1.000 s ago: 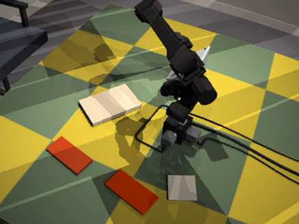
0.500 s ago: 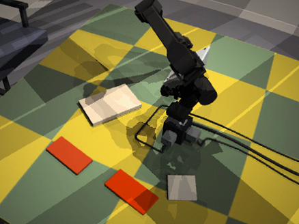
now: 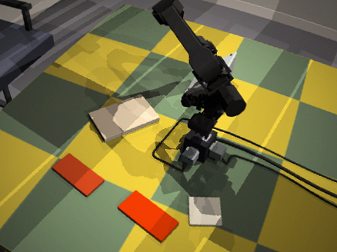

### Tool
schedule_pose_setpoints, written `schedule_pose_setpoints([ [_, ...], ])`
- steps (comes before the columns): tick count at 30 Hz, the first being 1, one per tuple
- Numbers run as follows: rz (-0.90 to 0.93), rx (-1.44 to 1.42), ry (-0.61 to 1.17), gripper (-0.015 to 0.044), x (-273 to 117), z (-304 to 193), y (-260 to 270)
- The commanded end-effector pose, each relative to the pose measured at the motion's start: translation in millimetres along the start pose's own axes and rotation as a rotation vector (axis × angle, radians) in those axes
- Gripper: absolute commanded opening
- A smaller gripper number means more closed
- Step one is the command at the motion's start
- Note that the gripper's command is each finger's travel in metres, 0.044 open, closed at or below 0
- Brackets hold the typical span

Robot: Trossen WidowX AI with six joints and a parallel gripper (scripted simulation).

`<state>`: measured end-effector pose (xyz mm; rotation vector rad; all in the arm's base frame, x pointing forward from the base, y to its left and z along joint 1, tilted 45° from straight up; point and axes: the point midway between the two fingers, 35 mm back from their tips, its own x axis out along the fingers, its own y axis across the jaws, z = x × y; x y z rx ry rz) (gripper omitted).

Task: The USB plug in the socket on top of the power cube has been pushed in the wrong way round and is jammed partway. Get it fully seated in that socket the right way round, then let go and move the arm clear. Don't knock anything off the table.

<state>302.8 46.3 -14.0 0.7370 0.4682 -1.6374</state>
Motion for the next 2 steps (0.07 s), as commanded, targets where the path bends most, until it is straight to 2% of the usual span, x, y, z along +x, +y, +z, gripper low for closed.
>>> schedule_pose_setpoints([
  [1, 0.0, 0.008, 0.008, 0.0095, -5.3, -0.7, 1.5],
  [2, 0.0, 0.008, 0.008, 0.0095, -6.3, -0.7, 1.5],
])
